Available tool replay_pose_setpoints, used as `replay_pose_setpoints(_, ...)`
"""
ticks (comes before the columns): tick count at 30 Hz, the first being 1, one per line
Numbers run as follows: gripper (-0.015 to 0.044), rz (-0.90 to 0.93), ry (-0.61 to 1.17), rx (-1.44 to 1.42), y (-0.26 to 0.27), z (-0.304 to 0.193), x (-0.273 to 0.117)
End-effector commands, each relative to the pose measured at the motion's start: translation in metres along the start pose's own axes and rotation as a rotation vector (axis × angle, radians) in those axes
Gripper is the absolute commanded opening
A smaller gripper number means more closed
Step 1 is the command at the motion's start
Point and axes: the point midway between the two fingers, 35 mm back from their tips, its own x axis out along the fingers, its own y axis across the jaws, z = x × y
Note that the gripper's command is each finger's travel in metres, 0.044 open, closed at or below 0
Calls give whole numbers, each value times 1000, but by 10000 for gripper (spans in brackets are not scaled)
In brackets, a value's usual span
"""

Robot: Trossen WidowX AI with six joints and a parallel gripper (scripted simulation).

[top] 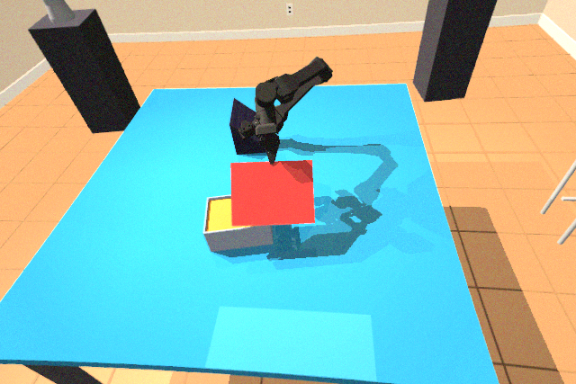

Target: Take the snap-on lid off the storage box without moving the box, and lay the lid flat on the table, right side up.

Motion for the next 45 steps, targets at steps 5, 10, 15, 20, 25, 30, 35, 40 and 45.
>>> replay_pose_setpoints(5,0,8,-6,2,0,-16,-4)
replay_pose_setpoints(10,0,8,-6,2,-1,-26,-5)
replay_pose_setpoints(15,0,7,-6,3,-1,-35,-5)
replay_pose_setpoints(20,0,7,-6,3,-2,-45,-6)
replay_pose_setpoints(25,0,7,-6,4,-3,-55,-7)
replay_pose_setpoints(30,0,7,-6,4,-4,-65,-8)
replay_pose_setpoints(35,0,7,-6,4,-4,-75,-9)
replay_pose_setpoints(40,0,7,-5,4,-5,-85,-10)
replay_pose_setpoints(45,0,7,-5,5,-6,-95,-11)
